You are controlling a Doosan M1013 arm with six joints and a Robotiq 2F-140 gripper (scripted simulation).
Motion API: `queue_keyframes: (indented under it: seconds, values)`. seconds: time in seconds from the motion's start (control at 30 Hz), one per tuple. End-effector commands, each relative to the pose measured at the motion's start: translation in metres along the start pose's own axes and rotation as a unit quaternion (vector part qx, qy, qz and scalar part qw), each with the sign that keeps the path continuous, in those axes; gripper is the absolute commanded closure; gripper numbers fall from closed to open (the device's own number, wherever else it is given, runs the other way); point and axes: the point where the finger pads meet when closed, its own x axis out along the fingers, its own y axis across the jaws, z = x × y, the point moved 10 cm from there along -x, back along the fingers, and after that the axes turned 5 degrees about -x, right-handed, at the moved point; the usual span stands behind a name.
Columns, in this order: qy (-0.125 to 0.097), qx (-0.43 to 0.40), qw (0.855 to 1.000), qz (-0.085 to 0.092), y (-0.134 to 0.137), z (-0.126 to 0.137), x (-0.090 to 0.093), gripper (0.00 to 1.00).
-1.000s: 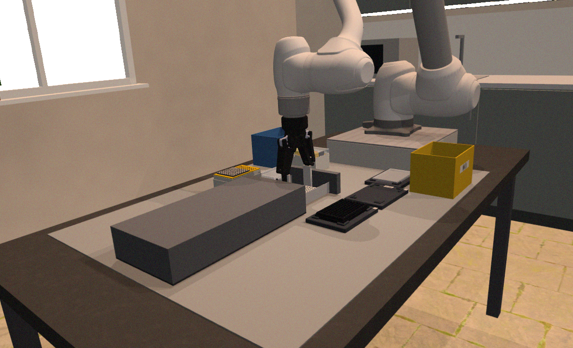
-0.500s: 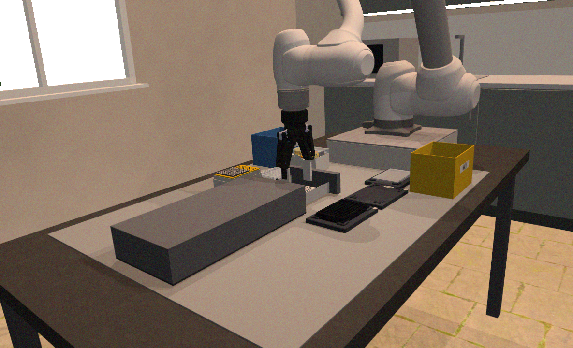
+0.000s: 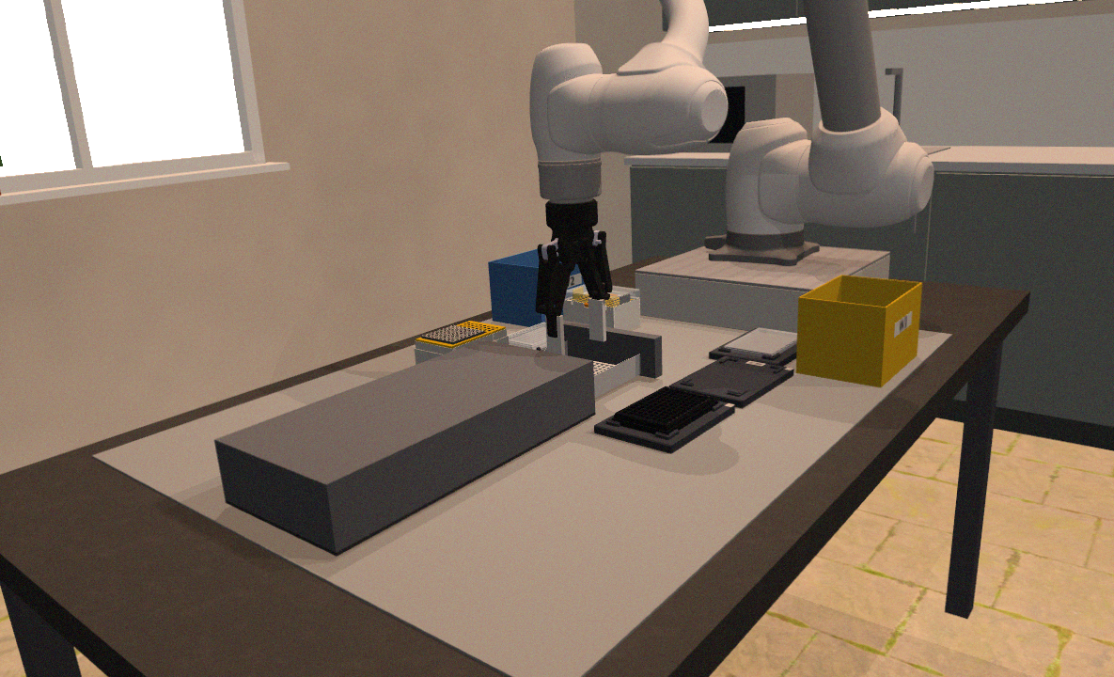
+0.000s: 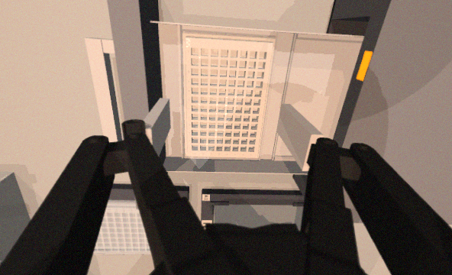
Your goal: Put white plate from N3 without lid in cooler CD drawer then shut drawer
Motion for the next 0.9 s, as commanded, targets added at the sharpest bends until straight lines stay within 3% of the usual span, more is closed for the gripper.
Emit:
queue_keyframes:
  seconds: [0.0,0.87]
  values:
    - [0.000,0.000,1.000,0.000,0.000,0.000,-0.004,0.34]
    - [0.000,0.000,1.000,0.000,0.000,0.000,-0.035,0.34]
